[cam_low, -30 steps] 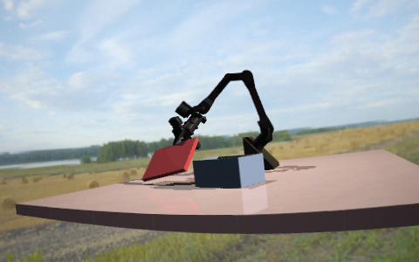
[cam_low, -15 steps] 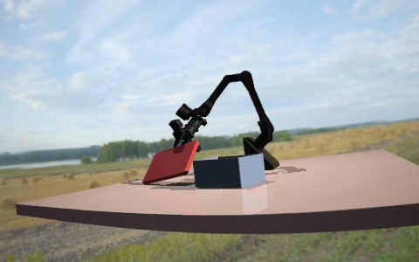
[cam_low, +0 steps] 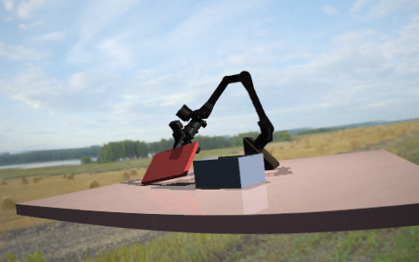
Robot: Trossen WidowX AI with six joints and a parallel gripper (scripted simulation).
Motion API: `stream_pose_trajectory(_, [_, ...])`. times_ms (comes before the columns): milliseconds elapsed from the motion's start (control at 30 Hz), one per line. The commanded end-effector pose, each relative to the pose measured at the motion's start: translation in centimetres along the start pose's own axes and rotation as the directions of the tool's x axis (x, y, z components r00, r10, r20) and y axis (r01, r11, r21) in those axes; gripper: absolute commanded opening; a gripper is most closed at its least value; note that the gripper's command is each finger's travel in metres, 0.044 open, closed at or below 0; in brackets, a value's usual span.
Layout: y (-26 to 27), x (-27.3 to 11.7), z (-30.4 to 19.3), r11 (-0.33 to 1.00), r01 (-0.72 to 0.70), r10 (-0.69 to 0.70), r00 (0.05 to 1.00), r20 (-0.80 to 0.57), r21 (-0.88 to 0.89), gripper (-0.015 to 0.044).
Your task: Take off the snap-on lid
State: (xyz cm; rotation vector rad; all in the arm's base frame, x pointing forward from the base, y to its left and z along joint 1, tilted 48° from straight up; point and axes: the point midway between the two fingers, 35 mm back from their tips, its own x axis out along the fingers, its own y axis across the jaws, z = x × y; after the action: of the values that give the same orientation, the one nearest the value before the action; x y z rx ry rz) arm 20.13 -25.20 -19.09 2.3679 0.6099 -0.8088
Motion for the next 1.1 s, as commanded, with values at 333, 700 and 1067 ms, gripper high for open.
stream_pose_trajectory(333, [-1.3,1.0,-0.2,1.0,0.01,-0.01,1.0,-0.008,0.016,0.0])
stream_pose_trajectory(700, [-2.0,1.5,-0.3,1.0,0.01,-0.01,1.0,-0.008,0.016,0.0])
stream_pose_trajectory(1067, [-2.7,2.1,-0.3,1.0,0.01,-0.01,1.0,-0.008,0.016,0.0])
